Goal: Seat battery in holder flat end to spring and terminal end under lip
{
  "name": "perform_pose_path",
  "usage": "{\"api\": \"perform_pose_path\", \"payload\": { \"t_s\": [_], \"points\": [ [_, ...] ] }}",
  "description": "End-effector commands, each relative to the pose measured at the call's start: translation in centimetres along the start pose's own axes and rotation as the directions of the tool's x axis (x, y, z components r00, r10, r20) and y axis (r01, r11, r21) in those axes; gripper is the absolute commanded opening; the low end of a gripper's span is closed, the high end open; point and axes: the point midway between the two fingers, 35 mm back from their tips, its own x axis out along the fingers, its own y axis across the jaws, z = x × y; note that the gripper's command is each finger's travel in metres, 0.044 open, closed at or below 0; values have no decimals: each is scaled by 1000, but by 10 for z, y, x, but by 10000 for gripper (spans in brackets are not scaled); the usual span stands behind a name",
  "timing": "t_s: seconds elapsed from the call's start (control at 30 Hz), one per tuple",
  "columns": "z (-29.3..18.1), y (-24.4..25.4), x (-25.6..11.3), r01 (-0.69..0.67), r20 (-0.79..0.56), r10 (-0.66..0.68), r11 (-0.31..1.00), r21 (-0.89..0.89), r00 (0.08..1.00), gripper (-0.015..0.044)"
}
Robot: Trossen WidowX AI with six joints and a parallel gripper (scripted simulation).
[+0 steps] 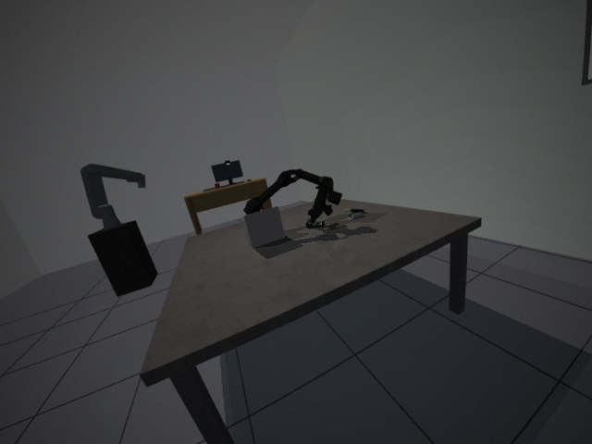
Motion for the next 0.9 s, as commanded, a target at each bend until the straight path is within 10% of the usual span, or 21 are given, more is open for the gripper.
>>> {"api": "perform_pose_path", "payload": {
  "t_s": [0.0, 0.87],
  "points": [
    [4, 1, -3, -6, 11, 6, 1000, -1, 1000, 72],
    [15, 0, -7, -1, 58, 1, 1000, 3, 998, 72]
  ]
}}
